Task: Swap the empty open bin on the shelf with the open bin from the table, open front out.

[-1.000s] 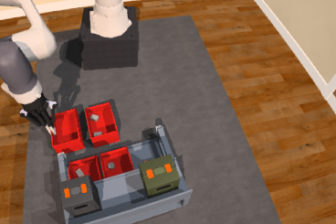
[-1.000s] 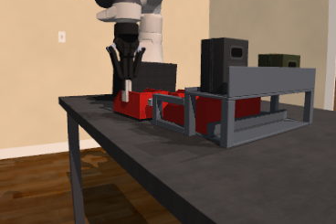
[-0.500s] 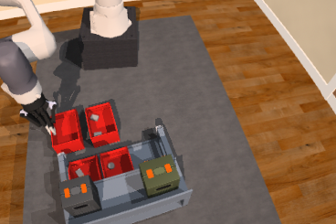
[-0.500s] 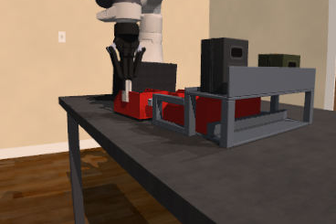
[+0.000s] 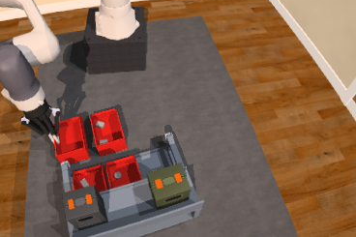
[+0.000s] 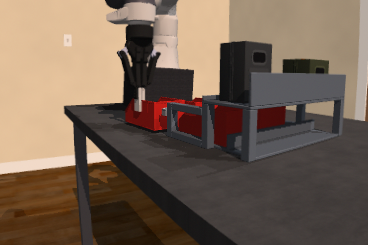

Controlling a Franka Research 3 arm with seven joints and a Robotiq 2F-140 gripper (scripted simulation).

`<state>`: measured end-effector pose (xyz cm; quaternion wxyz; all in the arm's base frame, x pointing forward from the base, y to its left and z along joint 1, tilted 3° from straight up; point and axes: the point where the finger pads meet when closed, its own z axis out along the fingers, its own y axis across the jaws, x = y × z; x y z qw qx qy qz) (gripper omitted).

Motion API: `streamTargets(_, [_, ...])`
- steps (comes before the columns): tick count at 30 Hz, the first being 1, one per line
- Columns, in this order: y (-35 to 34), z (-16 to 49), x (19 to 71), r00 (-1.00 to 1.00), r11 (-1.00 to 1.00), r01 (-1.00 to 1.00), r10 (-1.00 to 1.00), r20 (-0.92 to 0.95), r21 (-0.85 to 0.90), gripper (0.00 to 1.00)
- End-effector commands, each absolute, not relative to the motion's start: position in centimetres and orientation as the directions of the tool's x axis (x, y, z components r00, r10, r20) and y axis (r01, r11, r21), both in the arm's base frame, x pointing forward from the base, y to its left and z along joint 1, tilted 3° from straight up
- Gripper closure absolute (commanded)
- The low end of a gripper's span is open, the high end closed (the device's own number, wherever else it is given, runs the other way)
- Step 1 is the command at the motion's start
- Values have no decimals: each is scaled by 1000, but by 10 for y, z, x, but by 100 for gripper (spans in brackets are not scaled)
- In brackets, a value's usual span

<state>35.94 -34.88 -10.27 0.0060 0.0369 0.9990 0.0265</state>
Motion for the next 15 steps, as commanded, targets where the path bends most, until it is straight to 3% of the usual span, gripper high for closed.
streamTargets(1, [-349, -103, 361, -997, 995, 79, 80, -12, 53, 100])
streamTargets(15, [-349, -106, 361, -997, 995, 79, 80, -12, 53, 100])
